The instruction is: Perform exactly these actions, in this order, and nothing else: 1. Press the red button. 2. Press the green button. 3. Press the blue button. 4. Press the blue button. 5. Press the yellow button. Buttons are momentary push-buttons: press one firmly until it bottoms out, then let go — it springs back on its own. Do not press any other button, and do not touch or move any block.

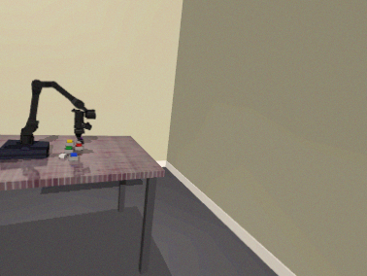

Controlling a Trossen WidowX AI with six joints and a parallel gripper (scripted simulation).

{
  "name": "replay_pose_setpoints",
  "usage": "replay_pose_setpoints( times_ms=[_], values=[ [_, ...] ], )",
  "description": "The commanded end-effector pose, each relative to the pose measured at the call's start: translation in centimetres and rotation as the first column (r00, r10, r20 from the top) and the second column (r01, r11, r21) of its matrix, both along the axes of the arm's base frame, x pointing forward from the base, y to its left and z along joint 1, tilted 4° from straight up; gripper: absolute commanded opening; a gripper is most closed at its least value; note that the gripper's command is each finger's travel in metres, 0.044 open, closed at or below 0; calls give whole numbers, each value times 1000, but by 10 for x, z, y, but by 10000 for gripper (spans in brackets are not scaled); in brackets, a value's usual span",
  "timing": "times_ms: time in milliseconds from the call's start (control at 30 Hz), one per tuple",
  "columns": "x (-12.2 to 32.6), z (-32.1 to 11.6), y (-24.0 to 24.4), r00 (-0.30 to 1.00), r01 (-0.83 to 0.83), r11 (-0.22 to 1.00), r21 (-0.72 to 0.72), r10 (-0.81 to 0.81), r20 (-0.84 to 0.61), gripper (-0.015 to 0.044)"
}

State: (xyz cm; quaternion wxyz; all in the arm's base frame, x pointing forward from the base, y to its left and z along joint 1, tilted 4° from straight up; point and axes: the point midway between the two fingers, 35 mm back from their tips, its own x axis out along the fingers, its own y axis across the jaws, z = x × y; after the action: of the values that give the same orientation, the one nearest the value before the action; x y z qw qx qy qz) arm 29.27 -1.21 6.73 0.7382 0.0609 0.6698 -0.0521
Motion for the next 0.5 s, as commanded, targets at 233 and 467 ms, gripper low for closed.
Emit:
replay_pose_setpoints(
  times_ms=[233, 467],
  values=[
    [-6, 67, 0, 1000, -5, 1000, 3, 5, 1, 20],
    [-46, 64, -39, 1000, -5, 1000, -1, 5, -3, 20]
  ],
)
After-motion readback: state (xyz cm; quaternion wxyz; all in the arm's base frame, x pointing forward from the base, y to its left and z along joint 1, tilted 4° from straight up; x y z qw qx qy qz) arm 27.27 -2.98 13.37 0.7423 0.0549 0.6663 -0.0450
